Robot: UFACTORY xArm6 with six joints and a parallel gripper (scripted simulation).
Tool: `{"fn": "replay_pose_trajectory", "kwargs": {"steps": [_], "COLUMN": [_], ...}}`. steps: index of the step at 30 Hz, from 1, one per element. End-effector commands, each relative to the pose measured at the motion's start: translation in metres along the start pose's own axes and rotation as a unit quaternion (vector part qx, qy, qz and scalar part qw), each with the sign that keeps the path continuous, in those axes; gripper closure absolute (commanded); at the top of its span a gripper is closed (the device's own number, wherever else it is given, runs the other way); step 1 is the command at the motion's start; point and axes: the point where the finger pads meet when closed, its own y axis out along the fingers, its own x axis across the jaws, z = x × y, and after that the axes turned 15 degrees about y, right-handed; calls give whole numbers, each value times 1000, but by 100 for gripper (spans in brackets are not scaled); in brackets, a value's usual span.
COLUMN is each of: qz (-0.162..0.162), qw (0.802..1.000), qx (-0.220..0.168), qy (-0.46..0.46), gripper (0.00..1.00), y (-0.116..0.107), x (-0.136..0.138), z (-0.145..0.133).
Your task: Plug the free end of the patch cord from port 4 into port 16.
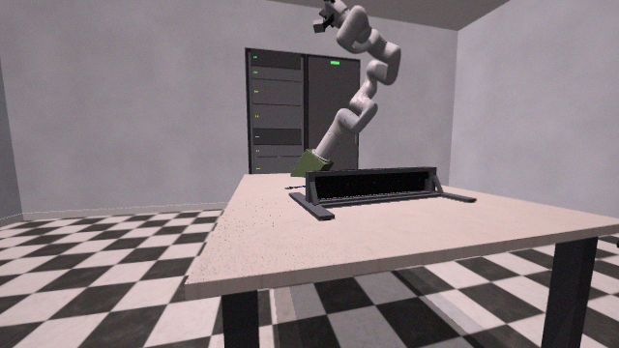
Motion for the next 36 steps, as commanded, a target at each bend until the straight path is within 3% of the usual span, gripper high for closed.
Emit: {"fn": "replay_pose_trajectory", "kwargs": {"steps": [1,8,15,17,18,22,32,34,35,36], "qz": [33,69,103,103,114,124,144,144,145,145], "qw": [997,981,947,947,929,907,816,816,785,778], "qx": [45,115,198,198,233,270,397,397,434,442], "qy": [-58,-141,-230,-230,-265,-298,-395,-395,-417,-422], "gripper": [0,0,0,0,0,0,0,0,0,0], "y": [4,1,-11,-11,-19,-28,-71,-71,-87,-90], "x": [-12,-34,-63,-63,-76,-89,-137,-137,-150,-153], "z": [38,93,154,154,179,203,279,279,299,304]}}
